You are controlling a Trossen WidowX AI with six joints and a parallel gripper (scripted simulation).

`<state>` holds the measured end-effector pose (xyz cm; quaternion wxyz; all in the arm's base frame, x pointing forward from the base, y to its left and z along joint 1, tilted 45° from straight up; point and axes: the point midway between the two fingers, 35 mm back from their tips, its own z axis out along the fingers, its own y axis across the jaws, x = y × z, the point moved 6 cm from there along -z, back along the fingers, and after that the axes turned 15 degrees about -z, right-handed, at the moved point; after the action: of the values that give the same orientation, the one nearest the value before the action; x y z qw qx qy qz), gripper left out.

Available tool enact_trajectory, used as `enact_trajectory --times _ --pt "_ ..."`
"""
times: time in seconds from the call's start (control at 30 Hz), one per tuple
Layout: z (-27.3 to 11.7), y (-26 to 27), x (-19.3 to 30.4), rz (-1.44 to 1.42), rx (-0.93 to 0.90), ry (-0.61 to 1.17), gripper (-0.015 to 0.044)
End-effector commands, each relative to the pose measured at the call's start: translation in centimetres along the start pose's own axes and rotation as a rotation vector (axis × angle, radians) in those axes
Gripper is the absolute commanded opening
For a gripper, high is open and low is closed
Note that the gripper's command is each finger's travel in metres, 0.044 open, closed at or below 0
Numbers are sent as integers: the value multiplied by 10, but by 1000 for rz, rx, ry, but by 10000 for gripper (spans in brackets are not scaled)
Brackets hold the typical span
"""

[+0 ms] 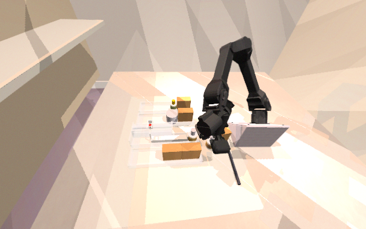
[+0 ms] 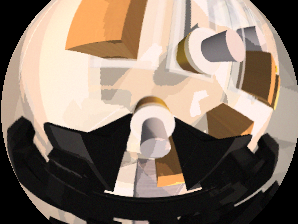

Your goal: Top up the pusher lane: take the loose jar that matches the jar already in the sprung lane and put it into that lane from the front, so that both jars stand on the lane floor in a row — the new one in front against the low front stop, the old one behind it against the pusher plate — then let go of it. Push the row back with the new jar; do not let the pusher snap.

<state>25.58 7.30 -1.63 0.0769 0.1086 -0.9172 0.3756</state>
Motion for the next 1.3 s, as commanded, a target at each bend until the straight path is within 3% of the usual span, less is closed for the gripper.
enact_trajectory --times 0.0,0.57,1.27 --pt "-16 0 -5 4 -5 -9 0" --pt "-104 -7 -7 3 -6 -8 0" --pt "-44 -45 -18 15 -2 -8 0"
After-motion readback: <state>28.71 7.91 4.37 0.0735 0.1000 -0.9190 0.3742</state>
